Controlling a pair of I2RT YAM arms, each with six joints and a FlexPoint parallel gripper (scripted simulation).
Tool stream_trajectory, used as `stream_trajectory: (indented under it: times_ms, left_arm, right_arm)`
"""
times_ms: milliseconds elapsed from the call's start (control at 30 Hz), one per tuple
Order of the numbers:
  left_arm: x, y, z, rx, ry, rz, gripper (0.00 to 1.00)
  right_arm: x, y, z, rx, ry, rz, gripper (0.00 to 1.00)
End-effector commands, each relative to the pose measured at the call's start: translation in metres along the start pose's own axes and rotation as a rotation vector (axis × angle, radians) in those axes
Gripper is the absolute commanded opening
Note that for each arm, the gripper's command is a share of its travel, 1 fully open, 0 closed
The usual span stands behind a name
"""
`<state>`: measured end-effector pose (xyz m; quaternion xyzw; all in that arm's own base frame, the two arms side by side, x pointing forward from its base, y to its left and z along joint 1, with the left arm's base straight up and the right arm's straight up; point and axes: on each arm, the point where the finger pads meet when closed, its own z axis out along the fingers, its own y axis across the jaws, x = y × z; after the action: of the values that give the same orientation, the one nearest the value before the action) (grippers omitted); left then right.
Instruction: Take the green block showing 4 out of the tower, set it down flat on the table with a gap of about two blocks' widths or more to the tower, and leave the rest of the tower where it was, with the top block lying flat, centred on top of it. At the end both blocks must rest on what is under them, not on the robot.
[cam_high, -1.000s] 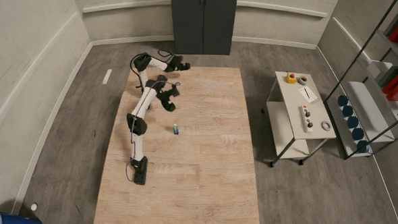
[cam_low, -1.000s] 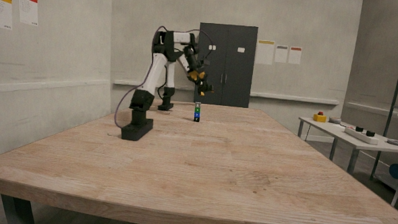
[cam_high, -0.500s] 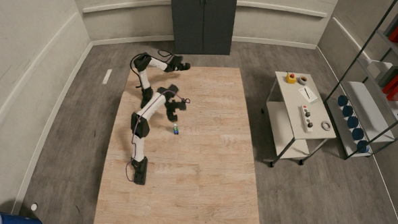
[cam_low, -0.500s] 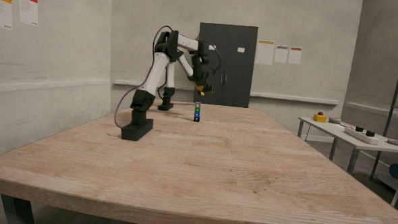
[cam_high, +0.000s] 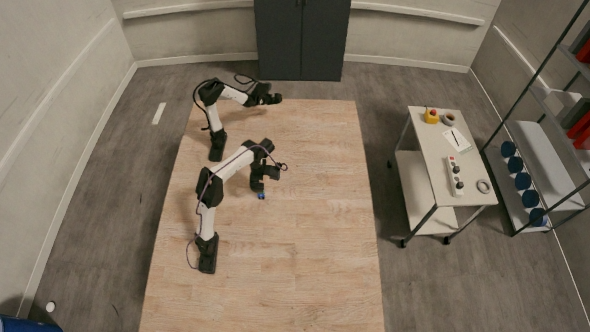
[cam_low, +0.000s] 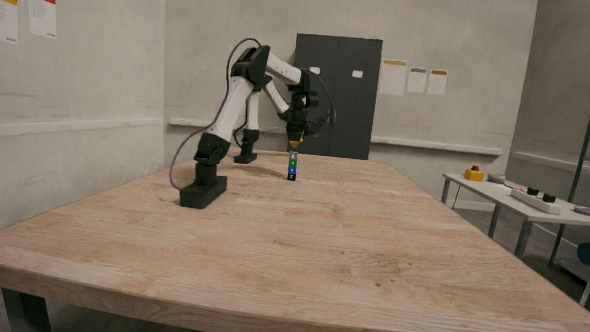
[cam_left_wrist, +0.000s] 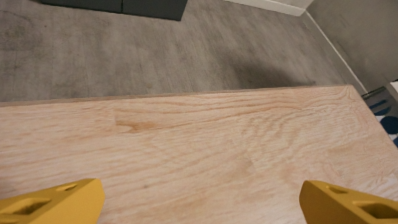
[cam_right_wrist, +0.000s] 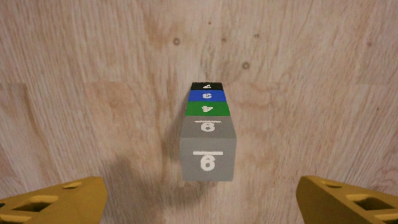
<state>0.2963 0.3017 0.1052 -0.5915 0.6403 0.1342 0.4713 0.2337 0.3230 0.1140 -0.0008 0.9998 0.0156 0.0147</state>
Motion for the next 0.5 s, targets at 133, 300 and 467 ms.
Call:
stream_trajectory:
  times_ms: [133, 300, 467]
  left_arm:
    - [-0.004, -0.003, -0.001, 0.008, -0.012, -0.004, 1.0]
    - [-0.004, -0.003, -0.001, 0.008, -0.012, -0.004, 1.0]
    - [-0.004, -0.003, -0.001, 0.008, -0.012, -0.004, 1.0]
  right_arm:
    - [0.011, -0.007, 0.022, 0.066, 0.059, 0.001, 1.0]
    - [0.009, -0.005, 0.028, 0.058, 0.055, 0.003, 1.0]
    - [0.008, -0.005, 0.035, 0.055, 0.05, 0.002, 1.0]
